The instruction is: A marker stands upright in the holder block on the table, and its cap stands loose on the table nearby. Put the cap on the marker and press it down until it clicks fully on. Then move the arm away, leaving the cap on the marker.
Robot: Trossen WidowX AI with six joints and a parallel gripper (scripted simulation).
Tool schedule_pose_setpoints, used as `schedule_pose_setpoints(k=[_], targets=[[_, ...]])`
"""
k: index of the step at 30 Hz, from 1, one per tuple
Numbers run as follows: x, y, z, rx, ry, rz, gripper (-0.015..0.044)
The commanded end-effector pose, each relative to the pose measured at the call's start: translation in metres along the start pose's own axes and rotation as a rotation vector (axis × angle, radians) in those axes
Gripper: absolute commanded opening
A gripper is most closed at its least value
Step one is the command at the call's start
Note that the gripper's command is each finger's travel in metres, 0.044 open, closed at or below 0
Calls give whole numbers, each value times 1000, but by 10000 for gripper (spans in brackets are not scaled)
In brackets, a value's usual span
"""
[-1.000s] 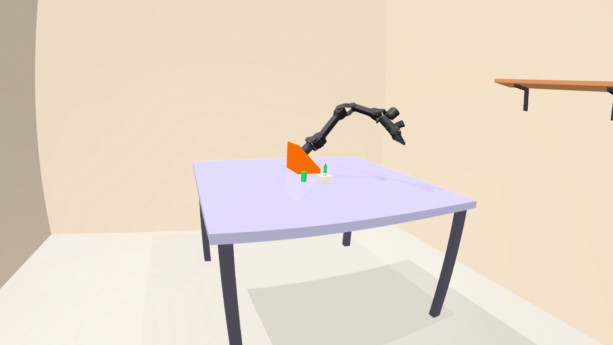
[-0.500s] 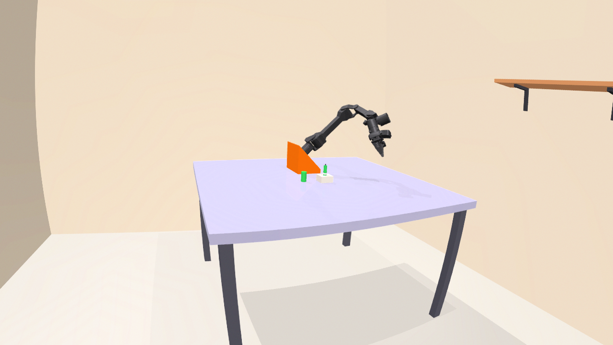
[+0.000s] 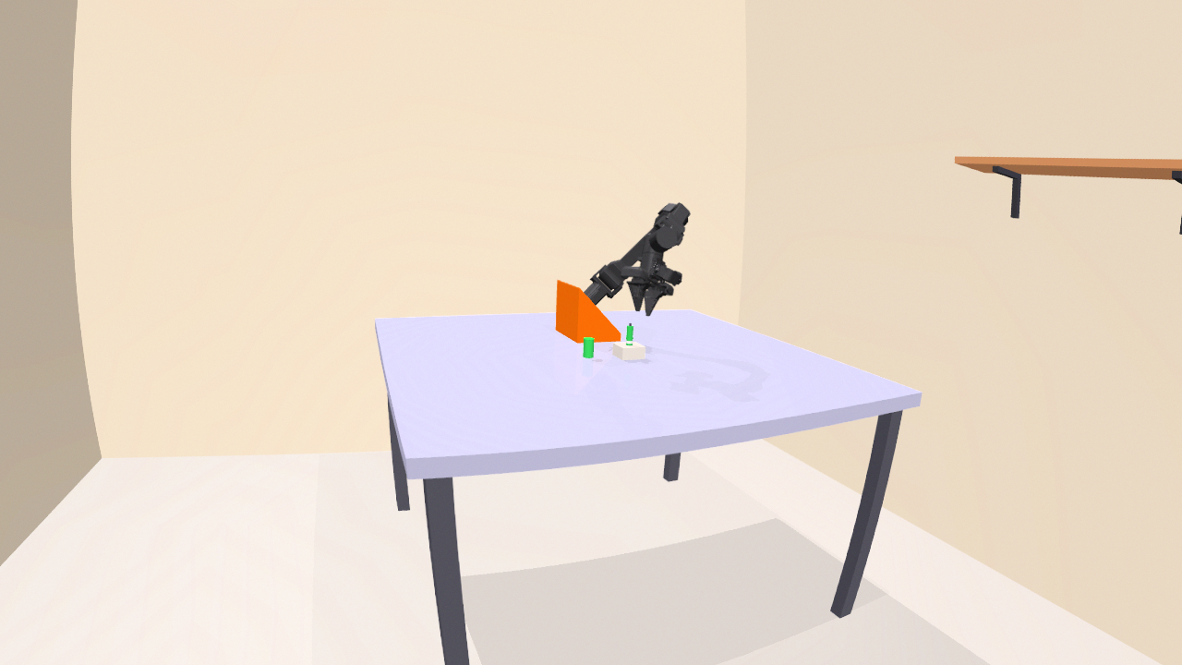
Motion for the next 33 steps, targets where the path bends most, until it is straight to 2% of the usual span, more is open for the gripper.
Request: schedule_pose_setpoints(k=[1,6,8,14,18,33], targets=[[64,-16,10,-103,71,62,249],[145,-16,16,-278,94,144,249],[164,-11,17,-328,84,165,249],[165,-9,16,-335,82,168,249],[166,2,47,-336,81,168,249],[166,10,67,-337,82,168,249]])
Point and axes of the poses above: the point midway between the two fingers, 35 mm back from their tips, its own z axis out along the fingers, its own y axis across the jaws, x = y × z, the point moved 2 cm from there along -z, back along the fingers, and after that the axes turned 4 degrees about -z, right-handed, at the moved point
